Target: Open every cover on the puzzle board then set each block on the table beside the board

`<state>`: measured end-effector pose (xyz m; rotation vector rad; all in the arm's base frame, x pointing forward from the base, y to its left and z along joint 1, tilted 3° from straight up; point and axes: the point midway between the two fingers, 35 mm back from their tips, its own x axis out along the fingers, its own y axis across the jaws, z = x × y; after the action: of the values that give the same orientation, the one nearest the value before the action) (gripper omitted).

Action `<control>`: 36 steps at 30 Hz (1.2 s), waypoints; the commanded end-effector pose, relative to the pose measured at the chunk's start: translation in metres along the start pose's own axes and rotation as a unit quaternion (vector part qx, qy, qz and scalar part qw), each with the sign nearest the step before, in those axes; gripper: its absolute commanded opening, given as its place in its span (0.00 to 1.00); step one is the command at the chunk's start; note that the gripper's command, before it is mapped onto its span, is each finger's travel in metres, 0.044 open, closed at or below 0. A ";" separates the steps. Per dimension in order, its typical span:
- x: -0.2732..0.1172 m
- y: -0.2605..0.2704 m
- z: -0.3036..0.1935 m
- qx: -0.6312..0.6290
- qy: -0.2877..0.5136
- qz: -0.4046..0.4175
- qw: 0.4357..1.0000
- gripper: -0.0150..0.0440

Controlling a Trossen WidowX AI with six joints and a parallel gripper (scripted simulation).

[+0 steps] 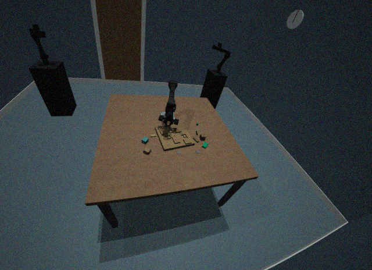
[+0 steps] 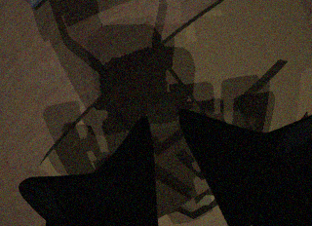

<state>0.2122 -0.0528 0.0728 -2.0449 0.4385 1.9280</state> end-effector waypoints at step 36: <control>-0.014 -0.002 -0.002 0.003 0.011 -0.002 1.000 0.50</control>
<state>0.2137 -0.0520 0.0888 -2.0695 0.4386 1.9014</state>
